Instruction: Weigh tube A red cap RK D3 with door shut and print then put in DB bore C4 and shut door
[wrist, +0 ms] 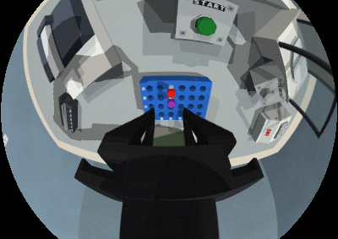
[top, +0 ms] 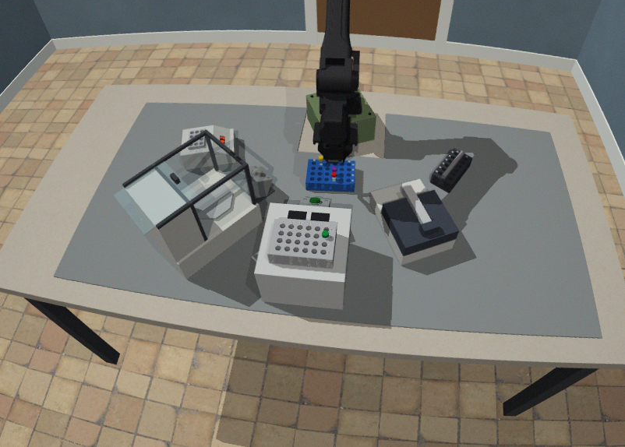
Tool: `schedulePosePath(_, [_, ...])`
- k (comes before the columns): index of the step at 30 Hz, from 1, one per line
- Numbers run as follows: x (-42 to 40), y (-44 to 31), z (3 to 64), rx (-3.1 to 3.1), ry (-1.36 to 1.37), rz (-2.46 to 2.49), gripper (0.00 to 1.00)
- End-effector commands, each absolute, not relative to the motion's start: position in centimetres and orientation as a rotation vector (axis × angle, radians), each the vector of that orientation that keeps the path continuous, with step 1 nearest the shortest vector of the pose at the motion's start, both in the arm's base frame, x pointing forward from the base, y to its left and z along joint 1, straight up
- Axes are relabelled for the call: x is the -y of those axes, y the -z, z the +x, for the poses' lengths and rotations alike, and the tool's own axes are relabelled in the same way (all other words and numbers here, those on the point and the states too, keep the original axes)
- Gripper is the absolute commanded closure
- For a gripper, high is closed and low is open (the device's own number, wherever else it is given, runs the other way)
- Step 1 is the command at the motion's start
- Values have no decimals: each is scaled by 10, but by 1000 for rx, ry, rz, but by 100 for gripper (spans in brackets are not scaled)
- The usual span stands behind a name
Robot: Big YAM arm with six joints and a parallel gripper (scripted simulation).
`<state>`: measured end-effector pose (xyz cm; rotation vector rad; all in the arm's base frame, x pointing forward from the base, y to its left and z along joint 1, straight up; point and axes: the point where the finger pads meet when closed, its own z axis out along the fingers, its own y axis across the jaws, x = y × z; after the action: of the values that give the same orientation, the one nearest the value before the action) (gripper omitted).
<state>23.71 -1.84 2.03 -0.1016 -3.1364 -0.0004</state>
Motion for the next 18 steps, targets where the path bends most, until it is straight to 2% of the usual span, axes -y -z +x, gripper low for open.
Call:
schedulePosePath(1, [20,-28,251,3169,-5,-104,64])
schedulePosePath(18, [21,-7,240,3142,-7,-109,64])
